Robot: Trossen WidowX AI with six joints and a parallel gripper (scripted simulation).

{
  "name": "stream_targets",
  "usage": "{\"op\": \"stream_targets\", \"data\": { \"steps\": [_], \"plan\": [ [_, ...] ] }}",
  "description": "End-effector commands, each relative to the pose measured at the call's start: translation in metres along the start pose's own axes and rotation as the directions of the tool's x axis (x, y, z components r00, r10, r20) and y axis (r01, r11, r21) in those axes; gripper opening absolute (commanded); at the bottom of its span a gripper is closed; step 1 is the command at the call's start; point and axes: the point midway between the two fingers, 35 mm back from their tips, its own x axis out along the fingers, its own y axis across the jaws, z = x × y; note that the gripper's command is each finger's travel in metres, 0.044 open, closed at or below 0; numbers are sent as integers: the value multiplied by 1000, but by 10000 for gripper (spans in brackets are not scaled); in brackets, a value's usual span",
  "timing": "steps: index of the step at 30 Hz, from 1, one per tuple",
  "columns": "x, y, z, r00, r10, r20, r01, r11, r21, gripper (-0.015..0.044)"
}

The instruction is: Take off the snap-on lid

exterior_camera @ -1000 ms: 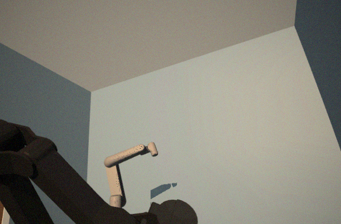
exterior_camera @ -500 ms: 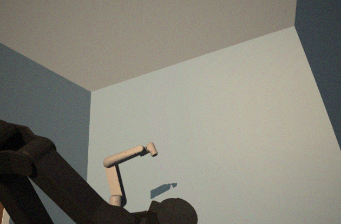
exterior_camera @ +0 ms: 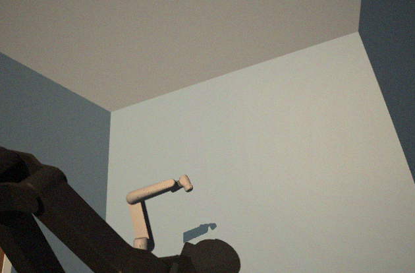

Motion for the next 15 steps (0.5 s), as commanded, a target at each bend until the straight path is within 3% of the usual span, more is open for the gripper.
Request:
{"op": "stream_targets", "data": {
  "steps": [1,15],
  "plan": [
    [-3,5,0,1000,11,1,-11,1000,4,0],
    [-5,7,0,1000,11,1,-11,1000,4,0]
  ]
}}
